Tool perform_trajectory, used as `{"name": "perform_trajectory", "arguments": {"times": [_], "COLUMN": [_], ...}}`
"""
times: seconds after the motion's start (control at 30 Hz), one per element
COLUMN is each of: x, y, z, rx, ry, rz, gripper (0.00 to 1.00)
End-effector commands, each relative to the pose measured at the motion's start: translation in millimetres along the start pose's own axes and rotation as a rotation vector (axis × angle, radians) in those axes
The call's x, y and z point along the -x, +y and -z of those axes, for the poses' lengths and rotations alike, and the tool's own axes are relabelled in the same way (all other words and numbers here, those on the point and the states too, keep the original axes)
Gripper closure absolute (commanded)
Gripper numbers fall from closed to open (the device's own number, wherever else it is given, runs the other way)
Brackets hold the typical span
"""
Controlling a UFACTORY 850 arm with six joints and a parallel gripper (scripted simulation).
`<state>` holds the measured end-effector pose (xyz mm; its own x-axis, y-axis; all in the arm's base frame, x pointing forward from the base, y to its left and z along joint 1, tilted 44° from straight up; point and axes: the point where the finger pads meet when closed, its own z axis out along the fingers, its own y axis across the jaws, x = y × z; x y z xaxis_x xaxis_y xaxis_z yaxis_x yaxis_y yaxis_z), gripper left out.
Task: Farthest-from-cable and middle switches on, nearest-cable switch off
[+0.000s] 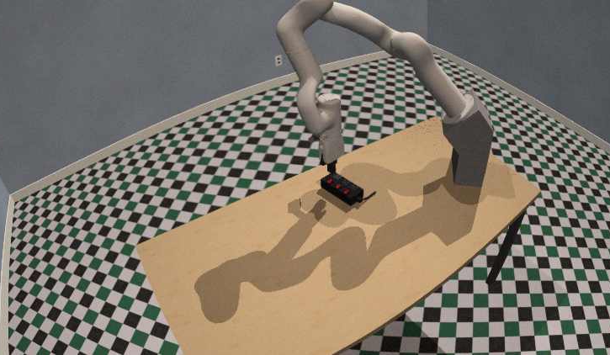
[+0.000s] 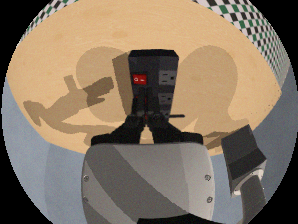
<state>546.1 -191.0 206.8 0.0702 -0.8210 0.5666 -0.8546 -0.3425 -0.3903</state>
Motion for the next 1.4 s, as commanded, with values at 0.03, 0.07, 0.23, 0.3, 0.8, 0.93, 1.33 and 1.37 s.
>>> {"name": "perform_trajectory", "arguments": {"times": [0.03,0.07,0.23,0.3,0.8,0.93,1.33,1.37], "x": [-0.3,-0.3,-0.4,-0.4,-0.5,-0.5,-0.5,-0.5], "y": [-0.7,-0.8,-0.9,-0.9,-1.2,-1.3,-1.3,-1.3], "z": [-5.0,-6.3,-13.2,-15.9,-29.5,-31.5,-32.7,-32.7], "rx": [-0.001,-0.001,-0.001,-0.001,-0.001,-0.001,-0.001,-0.001], "ry": [0.001,0.001,0.001,0.001,0.001,0.001,0.001,0.001], "rz": [0.0,0.0,0.0,0.0,0.0,0.0,0.0,0.0], "gripper": [1.0,1.0,1.0,1.0,1.0,1.0,1.0,1.0]}}
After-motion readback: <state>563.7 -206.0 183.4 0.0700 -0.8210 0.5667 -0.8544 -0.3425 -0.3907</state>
